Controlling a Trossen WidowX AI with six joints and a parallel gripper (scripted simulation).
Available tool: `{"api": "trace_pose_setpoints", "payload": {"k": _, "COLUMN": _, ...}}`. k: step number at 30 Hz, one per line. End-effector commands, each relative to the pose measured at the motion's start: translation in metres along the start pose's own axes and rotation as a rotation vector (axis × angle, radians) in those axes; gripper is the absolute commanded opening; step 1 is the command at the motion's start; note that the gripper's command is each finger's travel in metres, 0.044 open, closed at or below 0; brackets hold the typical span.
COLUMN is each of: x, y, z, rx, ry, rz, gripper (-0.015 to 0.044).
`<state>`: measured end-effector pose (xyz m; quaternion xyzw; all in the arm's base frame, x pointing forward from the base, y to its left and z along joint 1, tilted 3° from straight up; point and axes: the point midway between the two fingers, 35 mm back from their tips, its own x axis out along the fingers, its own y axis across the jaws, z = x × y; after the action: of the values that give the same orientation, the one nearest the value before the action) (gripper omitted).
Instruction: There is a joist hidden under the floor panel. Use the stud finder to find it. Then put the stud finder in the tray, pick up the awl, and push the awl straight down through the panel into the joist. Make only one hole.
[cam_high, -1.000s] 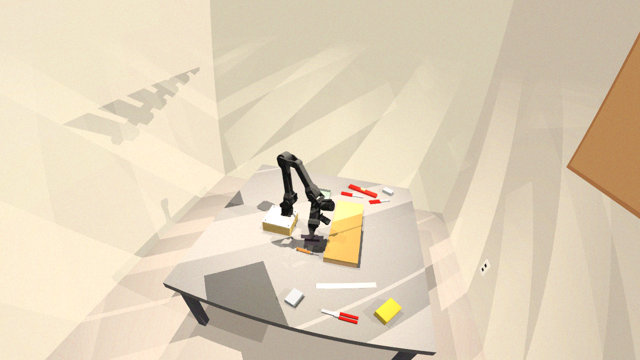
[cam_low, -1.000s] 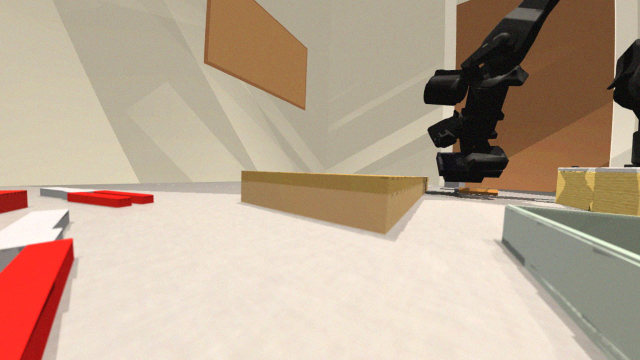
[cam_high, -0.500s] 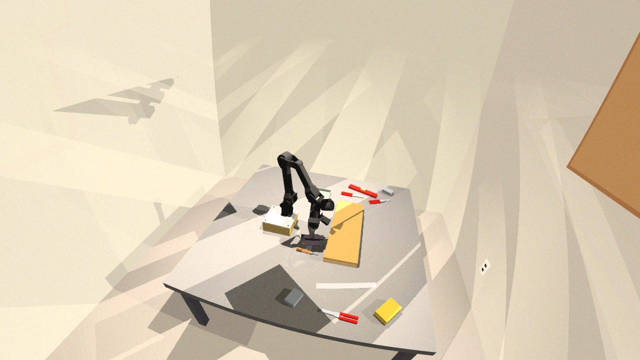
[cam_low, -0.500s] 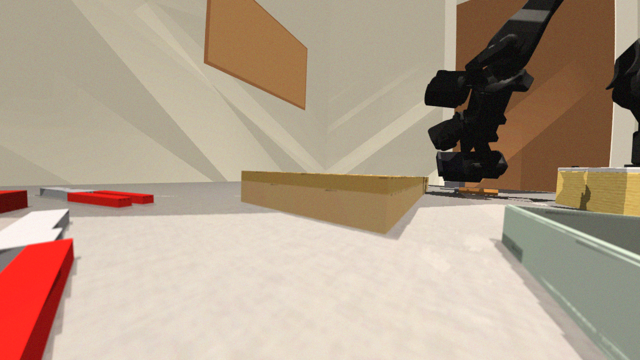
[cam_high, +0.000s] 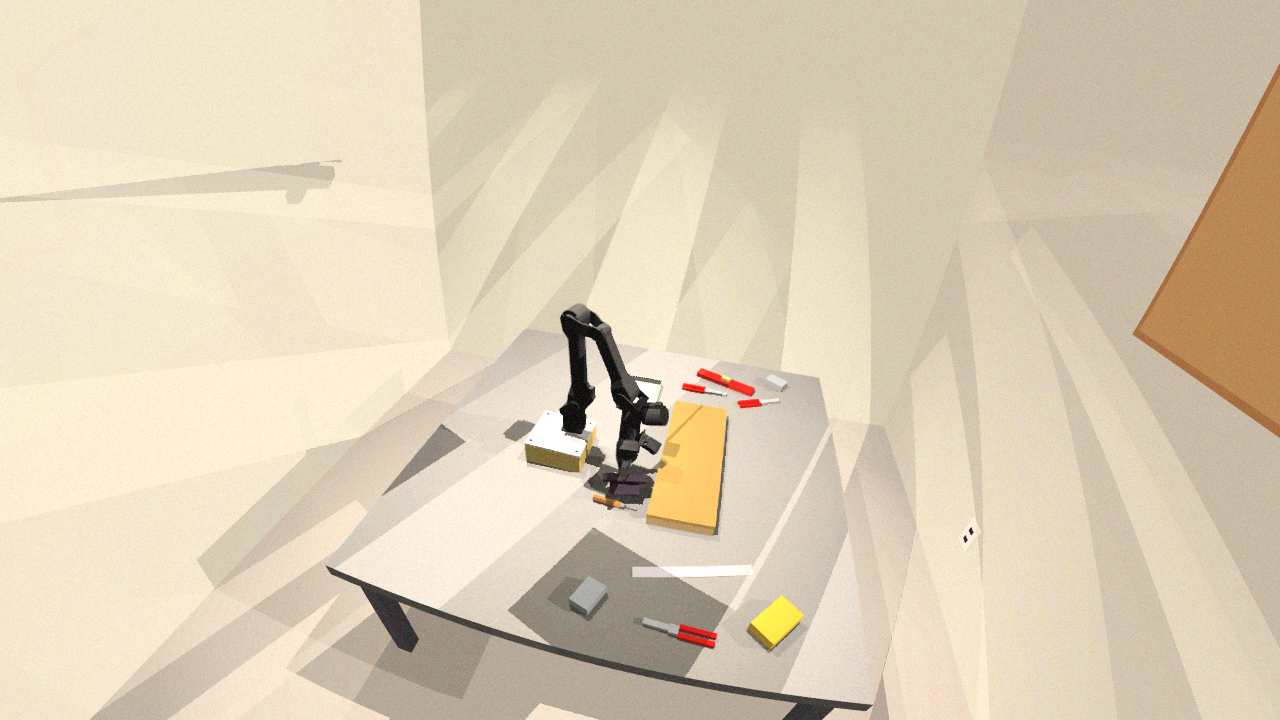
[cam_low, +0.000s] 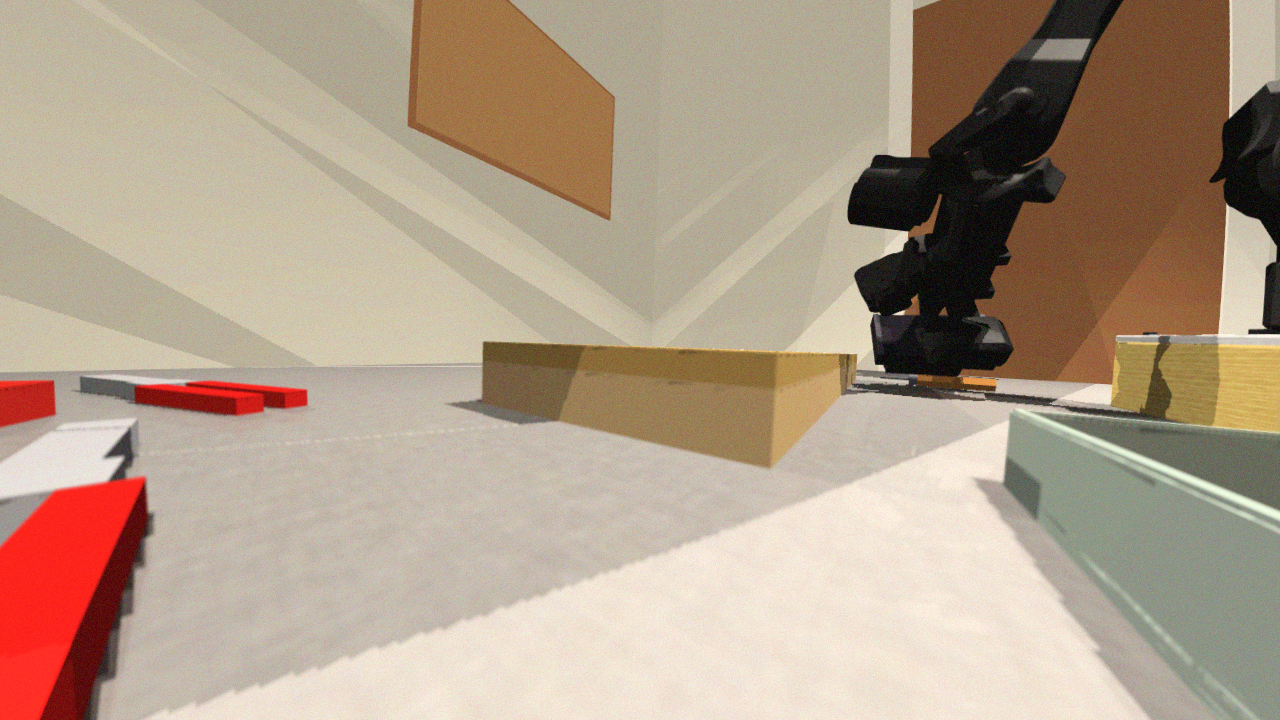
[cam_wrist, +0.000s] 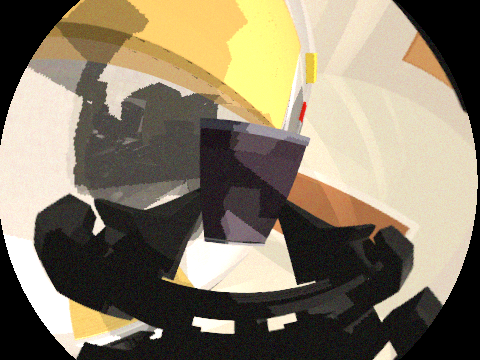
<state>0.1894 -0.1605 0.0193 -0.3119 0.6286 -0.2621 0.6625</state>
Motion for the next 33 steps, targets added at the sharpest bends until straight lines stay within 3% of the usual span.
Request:
{"api": "trace_pose_setpoints", "payload": {"k": 1, "x": 0.0034, "y": 0.0035, "z": -0.0004, "rx": 0.002, "ry": 0.004, "rz": -0.003, "gripper": 0.0000}}
{"api": "trace_pose_setpoints", "payload": {"k": 12, "x": 0.0091, "y": 0.0109, "z": 0.0010, "rx": -0.001, "ry": -0.003, "rz": 0.001, "gripper": 0.0000}}
{"api": "trace_pose_setpoints", "payload": {"k": 28, "x": 0.0072, "y": 0.0087, "z": 0.0010, "rx": -0.001, "ry": -0.003, "rz": 0.002, "gripper": 0.0420}}
{"api": "trace_pose_setpoints", "payload": {"k": 33, "x": 0.0046, "y": 0.0090, "z": 0.0013, "rx": -0.001, "ry": -0.003, "rz": 0.003, "gripper": 0.0440}}
